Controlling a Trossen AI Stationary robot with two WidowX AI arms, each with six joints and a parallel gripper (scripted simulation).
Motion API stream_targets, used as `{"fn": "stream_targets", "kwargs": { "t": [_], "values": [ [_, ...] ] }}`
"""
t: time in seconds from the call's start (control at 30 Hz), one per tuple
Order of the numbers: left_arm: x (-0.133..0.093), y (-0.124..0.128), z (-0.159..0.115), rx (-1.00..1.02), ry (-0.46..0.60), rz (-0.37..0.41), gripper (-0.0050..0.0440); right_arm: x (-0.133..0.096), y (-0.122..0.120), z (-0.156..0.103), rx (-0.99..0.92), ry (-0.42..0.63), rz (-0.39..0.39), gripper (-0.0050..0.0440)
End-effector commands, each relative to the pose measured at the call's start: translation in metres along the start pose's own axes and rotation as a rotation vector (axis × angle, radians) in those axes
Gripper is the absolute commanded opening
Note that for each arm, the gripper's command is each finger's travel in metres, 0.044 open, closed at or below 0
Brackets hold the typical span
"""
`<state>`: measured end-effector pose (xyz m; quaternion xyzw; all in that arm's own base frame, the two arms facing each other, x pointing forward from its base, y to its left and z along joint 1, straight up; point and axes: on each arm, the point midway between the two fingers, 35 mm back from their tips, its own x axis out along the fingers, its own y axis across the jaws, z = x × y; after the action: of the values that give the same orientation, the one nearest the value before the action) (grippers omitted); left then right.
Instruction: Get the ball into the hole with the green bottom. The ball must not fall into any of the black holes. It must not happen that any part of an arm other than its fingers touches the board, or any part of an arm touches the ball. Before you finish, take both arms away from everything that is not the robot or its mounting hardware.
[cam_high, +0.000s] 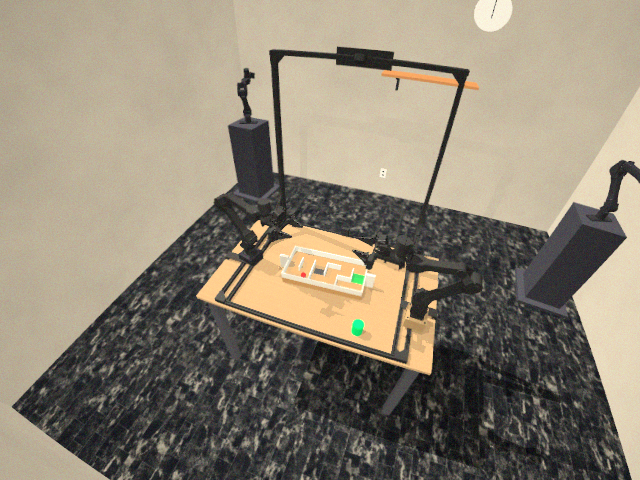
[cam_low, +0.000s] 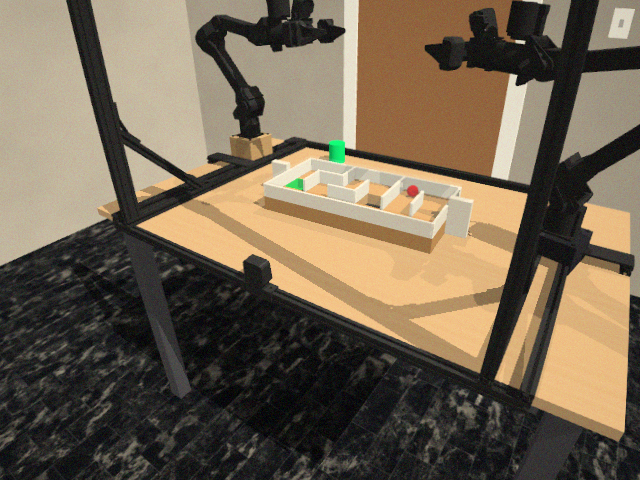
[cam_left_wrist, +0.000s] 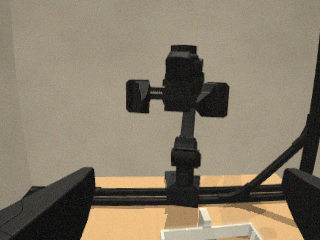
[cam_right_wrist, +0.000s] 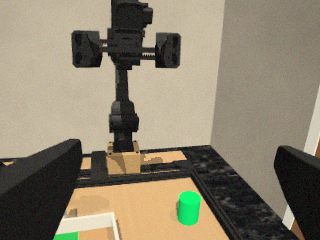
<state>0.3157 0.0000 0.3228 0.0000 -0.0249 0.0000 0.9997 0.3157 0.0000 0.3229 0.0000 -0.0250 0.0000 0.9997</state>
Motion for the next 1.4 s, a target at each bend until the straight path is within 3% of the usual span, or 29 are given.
{"fn": "stream_targets", "kwargs": {
  "t": [0.0, 0.17, 0.27, 0.37, 0.53, 0.6, 0.7, 0.83, 1.1, 1.17, 1.37],
  "values": [
    [0.000, 0.000, 0.000, 0.000, 0.000, 0.000, 0.0400, 0.000, 0.000, 0.000, 0.000, 0.000, 0.000, 0.0400],
    [0.002, -0.002, -0.003, -0.007, 0.019, -0.006, 0.0400, 0.001, 0.001, -0.004, 0.001, 0.019, 0.004, 0.0400],
    [0.009, -0.009, -0.016, -0.033, 0.087, -0.025, 0.0400, 0.005, 0.006, -0.018, 0.003, 0.087, 0.018, 0.0400],
    [0.020, -0.023, -0.041, -0.078, 0.221, -0.058, 0.0400, 0.008, 0.015, -0.045, 0.004, 0.219, 0.045, 0.0400],
    [0.031, -0.058, -0.101, -0.160, 0.549, -0.109, 0.0400, 0.004, 0.037, -0.104, -0.008, 0.518, 0.107, 0.0400],
    [0.031, -0.058, -0.101, -0.160, 0.549, -0.109, 0.0400, 0.004, 0.037, -0.104, -0.008, 0.518, 0.107, 0.0400],
    [0.026, -0.083, -0.142, -0.193, 0.780, -0.117, 0.0400, -0.010, 0.050, -0.142, -0.029, 0.733, 0.146, 0.0400],
    [0.013, -0.104, -0.178, -0.203, 1.003, -0.103, 0.0400, -0.033, 0.060, -0.175, -0.061, 0.951, 0.180, 0.0400],
    [-0.030, -0.136, -0.233, -0.154, 1.417, -0.005, 0.0400, -0.095, 0.070, -0.217, -0.157, 1.386, 0.225, 0.0400],
    [-0.030, -0.136, -0.233, -0.154, 1.417, -0.005, 0.0400, -0.095, 0.070, -0.217, -0.157, 1.386, 0.225, 0.0400],
    [-0.055, -0.146, -0.251, -0.094, 1.600, 0.078, 0.0400, -0.128, 0.070, -0.225, -0.218, 1.587, 0.236, 0.0400]
  ]
}}
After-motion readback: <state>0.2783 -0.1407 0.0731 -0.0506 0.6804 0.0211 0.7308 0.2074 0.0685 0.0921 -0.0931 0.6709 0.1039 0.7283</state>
